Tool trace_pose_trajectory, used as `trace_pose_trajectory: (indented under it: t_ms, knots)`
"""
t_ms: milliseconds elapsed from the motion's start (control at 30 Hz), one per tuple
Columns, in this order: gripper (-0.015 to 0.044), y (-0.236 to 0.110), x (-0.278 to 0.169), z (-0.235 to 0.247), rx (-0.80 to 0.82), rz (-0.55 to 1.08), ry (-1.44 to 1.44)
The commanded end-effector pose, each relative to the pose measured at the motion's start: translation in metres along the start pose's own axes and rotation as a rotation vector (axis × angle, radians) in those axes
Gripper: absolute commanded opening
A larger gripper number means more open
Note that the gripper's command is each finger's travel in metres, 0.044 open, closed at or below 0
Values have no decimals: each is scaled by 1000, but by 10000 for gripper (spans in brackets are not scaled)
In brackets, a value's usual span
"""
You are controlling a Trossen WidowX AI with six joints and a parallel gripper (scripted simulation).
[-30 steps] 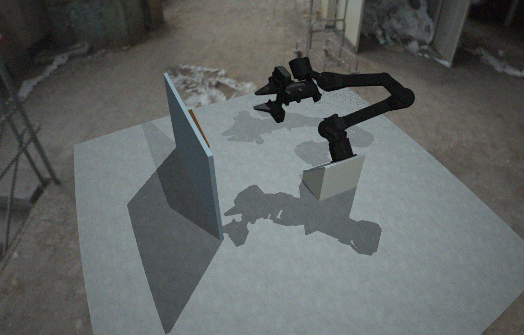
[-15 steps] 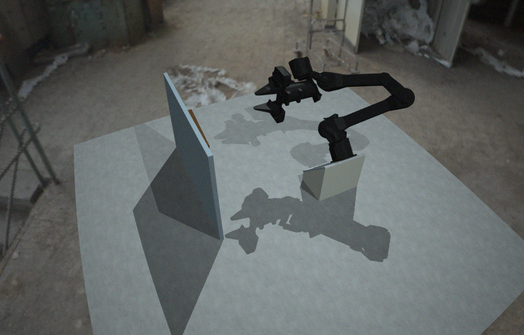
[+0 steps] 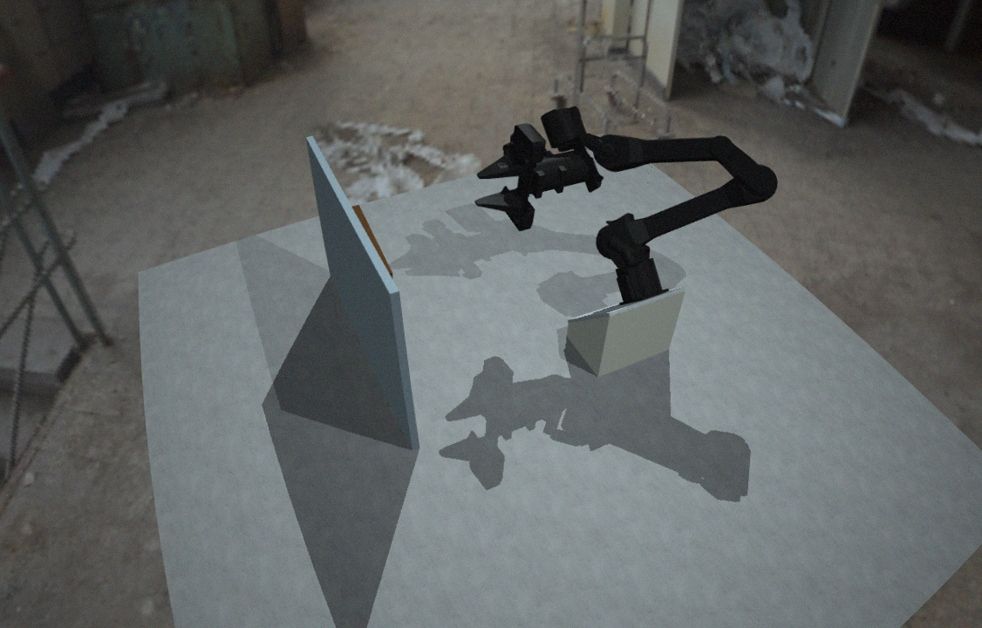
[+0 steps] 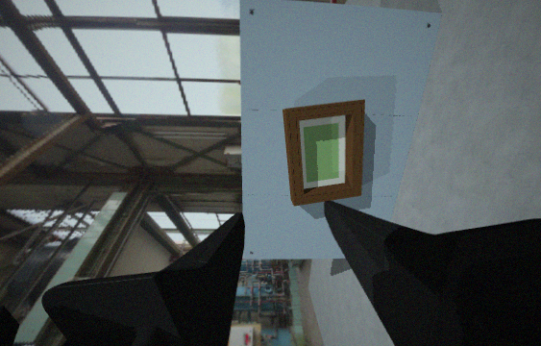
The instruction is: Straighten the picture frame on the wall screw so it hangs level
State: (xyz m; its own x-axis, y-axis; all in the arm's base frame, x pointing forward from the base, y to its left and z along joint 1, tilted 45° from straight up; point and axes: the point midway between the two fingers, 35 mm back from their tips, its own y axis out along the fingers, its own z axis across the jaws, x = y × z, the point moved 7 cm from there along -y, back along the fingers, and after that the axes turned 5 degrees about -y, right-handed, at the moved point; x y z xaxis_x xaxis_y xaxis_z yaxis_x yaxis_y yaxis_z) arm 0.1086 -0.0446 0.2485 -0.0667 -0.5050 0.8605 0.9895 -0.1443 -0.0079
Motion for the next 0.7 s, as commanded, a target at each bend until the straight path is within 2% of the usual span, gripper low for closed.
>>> trace_pose_trajectory:
  t_ms: [0, 100, 400, 667]
  knots:
    - [260, 0, 0, 0, 2, 3, 6]
    - [260, 5, 1, -3, 0, 0, 0]
    - [260, 64, -11, -37, 4, 0, 7]
    - [260, 68, -13, -39, 4, 0, 8]
